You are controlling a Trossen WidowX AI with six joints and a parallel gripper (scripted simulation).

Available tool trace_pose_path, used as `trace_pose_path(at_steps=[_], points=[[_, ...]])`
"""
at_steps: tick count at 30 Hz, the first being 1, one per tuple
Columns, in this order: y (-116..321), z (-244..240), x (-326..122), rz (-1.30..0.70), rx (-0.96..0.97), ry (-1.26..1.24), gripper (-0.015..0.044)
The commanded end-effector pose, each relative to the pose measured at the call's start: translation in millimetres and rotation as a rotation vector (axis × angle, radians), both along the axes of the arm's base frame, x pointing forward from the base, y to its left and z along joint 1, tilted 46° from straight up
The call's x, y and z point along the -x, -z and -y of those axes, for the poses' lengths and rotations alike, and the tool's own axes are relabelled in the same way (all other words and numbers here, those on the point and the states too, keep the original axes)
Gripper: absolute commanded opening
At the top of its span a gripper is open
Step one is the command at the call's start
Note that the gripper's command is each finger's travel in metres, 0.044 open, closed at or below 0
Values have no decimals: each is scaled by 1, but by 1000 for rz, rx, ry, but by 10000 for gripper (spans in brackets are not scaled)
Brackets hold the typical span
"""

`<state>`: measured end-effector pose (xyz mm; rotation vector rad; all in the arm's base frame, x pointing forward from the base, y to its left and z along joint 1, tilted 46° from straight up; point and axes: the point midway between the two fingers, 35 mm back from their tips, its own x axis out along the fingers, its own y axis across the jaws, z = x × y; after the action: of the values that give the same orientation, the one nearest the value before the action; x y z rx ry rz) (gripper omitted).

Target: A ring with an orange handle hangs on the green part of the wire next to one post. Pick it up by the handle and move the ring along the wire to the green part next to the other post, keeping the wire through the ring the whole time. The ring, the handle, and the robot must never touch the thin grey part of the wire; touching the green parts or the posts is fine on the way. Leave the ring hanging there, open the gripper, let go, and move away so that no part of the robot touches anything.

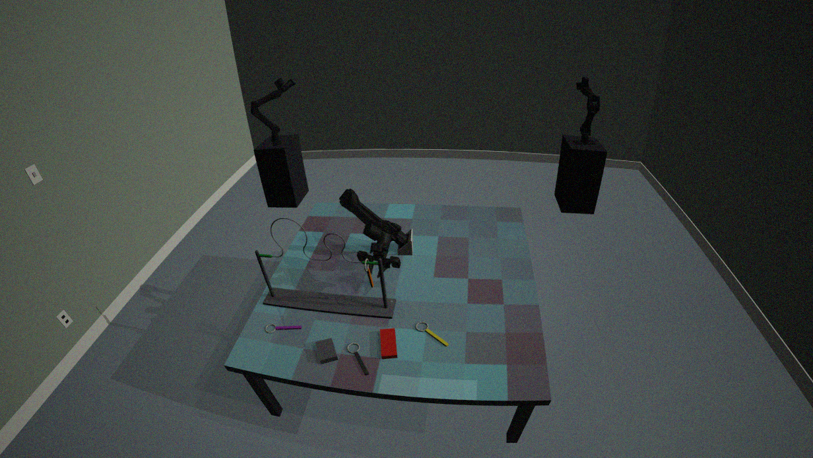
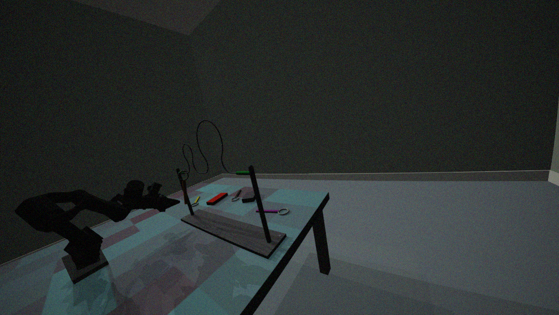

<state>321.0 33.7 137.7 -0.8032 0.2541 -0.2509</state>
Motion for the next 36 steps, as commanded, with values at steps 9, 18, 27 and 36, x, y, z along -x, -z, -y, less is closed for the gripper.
trace_pose_path(at_steps=[9, 18, 27, 36], points=[[1, 1, 1, -1, -3, 6, 160], [-5, -13, 36, -4, -1, 0, 318], [-6, -16, 47, -2, 0, 0, 440], [-6, -16, 47, -2, 0, 0, 440]])
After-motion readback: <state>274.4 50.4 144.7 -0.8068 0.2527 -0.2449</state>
